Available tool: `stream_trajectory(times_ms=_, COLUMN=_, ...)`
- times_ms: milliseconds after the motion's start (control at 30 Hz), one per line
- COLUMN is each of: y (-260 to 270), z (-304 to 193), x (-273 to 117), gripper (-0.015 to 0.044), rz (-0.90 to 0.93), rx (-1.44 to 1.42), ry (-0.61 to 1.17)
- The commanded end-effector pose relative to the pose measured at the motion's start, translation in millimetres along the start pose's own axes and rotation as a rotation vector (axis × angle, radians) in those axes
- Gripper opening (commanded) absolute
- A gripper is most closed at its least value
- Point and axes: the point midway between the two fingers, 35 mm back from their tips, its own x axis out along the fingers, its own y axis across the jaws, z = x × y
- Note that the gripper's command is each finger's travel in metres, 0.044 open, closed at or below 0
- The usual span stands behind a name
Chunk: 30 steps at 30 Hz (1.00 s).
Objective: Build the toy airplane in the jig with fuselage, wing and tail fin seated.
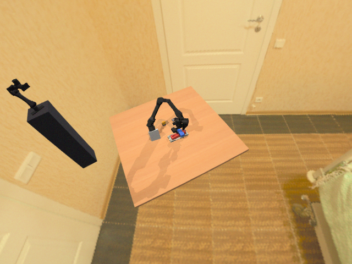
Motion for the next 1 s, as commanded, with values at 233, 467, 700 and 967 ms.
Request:
stream_trajectory(times_ms=233, y=-1, z=0, x=-3, gripper=0.0440, rz=-0.001, rx=-0.001, ry=0.001)
stream_trajectory(times_ms=467, y=0, z=-1, x=-86, gripper=0.0440, rz=-0.002, rx=0.005, ry=0.000)
stream_trajectory(times_ms=700, y=-3, z=-4, x=-86, gripper=0.0440, rz=-0.002, rx=0.021, ry=0.000)
stream_trajectory(times_ms=967, y=-4, z=-4, x=-87, gripper=0.0440, rz=-0.002, rx=0.739, ry=0.000)
